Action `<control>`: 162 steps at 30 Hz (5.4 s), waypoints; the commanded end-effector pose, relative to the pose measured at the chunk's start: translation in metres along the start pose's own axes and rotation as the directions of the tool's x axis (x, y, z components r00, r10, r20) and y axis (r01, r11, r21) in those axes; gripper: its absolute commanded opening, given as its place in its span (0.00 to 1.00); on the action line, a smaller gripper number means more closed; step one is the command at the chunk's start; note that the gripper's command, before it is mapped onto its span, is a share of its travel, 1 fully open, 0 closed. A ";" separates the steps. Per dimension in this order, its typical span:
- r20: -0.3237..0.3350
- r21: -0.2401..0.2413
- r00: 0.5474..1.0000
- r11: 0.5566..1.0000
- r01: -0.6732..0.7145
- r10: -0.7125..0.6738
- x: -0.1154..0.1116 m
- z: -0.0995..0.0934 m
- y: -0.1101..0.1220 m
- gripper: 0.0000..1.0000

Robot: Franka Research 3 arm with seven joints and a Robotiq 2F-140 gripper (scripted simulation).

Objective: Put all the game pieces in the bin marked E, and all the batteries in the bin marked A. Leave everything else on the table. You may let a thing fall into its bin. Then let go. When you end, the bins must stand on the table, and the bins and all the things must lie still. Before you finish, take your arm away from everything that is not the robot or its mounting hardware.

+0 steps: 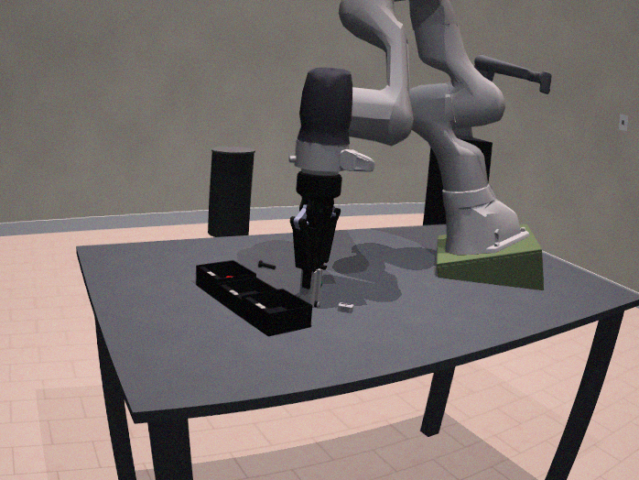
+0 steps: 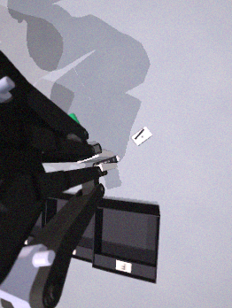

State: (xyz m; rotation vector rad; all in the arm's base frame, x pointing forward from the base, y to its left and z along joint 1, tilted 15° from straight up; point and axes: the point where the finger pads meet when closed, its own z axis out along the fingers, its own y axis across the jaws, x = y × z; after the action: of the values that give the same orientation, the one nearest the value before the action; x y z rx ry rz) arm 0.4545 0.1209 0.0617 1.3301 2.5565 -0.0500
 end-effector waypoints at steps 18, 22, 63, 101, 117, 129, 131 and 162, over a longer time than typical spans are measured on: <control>0.000 -0.002 1.000 1.000 0.006 -0.006 -0.001 -0.040 -0.001 0.03; 0.000 -0.002 1.000 1.000 0.006 -0.006 -0.001 -0.047 -0.001 0.03; -0.001 -0.002 0.936 0.936 -0.353 0.353 -0.056 -0.060 0.054 0.03; -0.001 -0.002 0.936 0.936 -0.353 0.353 -0.075 -0.046 0.069 0.03; -0.001 -0.002 0.936 0.936 -0.353 0.353 -0.075 -0.018 0.069 0.03; -0.001 -0.002 0.936 0.936 -0.353 0.353 -0.074 -0.015 0.072 0.03; -0.001 -0.002 0.936 0.936 -0.353 0.353 -0.074 -0.015 0.073 0.03; -0.001 -0.002 0.936 0.936 -0.353 0.353 -0.074 -0.023 0.072 0.15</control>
State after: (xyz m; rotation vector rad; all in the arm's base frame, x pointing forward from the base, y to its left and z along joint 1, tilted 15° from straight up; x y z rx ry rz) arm 0.5491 0.1063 0.1042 1.7695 2.2731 0.0216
